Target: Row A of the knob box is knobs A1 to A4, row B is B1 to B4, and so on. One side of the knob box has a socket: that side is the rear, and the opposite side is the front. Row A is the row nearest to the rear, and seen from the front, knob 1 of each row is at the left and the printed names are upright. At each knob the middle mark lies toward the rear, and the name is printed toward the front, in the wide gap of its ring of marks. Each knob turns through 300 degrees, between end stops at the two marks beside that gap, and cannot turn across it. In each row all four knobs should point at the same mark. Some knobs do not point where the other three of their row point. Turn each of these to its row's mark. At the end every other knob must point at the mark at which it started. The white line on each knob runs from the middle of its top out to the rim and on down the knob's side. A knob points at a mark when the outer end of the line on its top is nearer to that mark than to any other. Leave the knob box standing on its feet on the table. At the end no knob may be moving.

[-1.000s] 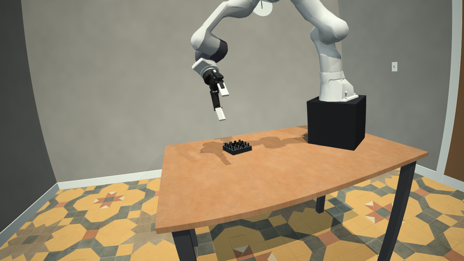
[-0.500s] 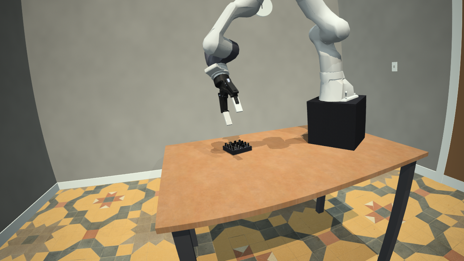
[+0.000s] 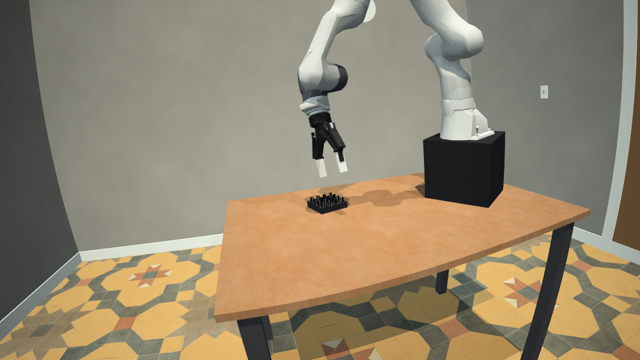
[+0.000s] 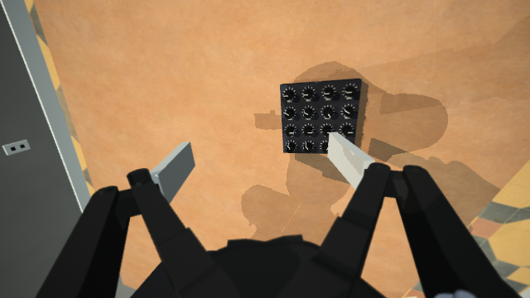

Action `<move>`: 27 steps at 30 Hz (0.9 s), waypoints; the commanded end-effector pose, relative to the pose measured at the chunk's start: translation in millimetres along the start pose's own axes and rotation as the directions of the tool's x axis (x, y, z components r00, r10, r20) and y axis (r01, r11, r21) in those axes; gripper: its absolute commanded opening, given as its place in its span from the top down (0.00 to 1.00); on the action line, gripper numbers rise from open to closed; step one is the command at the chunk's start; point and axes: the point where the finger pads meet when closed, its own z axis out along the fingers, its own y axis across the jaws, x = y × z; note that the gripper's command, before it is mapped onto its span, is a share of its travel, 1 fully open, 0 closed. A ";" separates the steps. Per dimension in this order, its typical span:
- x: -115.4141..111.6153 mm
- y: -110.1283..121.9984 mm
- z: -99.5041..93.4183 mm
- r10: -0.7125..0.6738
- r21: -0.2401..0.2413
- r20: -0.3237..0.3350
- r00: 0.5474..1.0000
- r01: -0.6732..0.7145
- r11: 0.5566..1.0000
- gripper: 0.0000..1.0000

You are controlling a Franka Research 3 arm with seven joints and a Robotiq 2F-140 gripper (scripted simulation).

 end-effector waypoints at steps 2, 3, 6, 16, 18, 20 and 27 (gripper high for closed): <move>-9.6 37.2 7.9 -0.072 -0.154 -0.019 0.997 0.068 0.986 0.00; -9.6 37.2 7.9 -0.072 -0.154 -0.019 0.997 0.068 0.986 0.00; -17.2 45.8 13.8 -0.082 -0.193 -0.013 0.997 0.078 0.978 0.00; -35.2 63.1 23.3 -0.105 -0.275 0.008 0.994 0.103 0.956 0.00; -35.2 63.1 23.3 -0.105 -0.275 0.008 0.994 0.103 0.956 0.00; -35.2 63.1 23.3 -0.105 -0.275 0.008 0.994 0.103 0.956 0.00; -35.2 63.1 23.3 -0.105 -0.275 0.008 0.994 0.103 0.956 0.00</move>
